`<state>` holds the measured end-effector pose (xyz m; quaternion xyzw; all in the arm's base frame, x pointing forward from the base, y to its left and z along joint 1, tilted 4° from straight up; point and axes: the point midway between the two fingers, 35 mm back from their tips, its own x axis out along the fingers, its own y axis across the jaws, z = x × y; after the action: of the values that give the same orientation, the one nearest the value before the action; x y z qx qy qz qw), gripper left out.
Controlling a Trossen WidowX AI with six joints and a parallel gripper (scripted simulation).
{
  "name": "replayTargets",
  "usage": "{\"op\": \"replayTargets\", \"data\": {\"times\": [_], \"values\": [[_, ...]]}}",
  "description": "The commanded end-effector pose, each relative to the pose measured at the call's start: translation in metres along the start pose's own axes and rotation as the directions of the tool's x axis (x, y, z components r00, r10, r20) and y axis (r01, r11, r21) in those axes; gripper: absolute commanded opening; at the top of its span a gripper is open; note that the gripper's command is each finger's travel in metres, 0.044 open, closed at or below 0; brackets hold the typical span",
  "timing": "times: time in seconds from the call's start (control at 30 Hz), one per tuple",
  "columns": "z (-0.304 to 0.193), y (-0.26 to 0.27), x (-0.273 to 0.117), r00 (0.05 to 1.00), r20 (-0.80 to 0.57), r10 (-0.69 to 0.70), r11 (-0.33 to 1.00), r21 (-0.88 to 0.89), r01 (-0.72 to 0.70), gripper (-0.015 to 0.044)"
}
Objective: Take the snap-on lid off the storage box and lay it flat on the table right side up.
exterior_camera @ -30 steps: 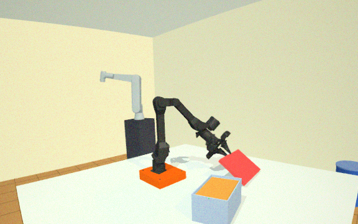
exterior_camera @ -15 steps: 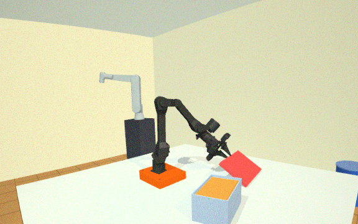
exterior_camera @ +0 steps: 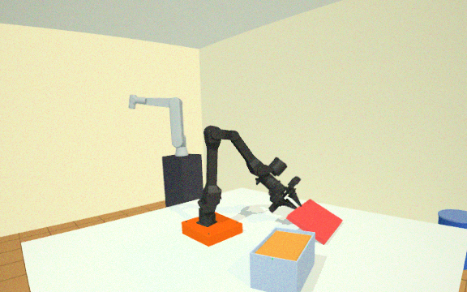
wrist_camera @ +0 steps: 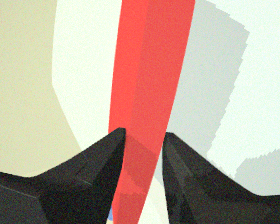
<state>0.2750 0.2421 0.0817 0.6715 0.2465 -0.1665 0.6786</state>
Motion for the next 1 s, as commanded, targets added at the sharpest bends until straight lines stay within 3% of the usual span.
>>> {"op": "replayTargets", "data": {"times": [0.0,0.57,0.9,0.97], "values": [[0.002,-0.012,0.005,1.0,0.007,-0.024,0.999,-0.024,0.024,0.0],[0.003,-0.023,0.014,1.0,0.007,-0.024,0.999,-0.024,0.024,0.0],[0.002,-0.016,0.011,1.0,0.005,-0.013,1.0,-0.012,0.013,0.0263],[0.002,-0.016,0.011,1.0,0.005,-0.013,1.0,-0.012,0.013,0.0275]]}}
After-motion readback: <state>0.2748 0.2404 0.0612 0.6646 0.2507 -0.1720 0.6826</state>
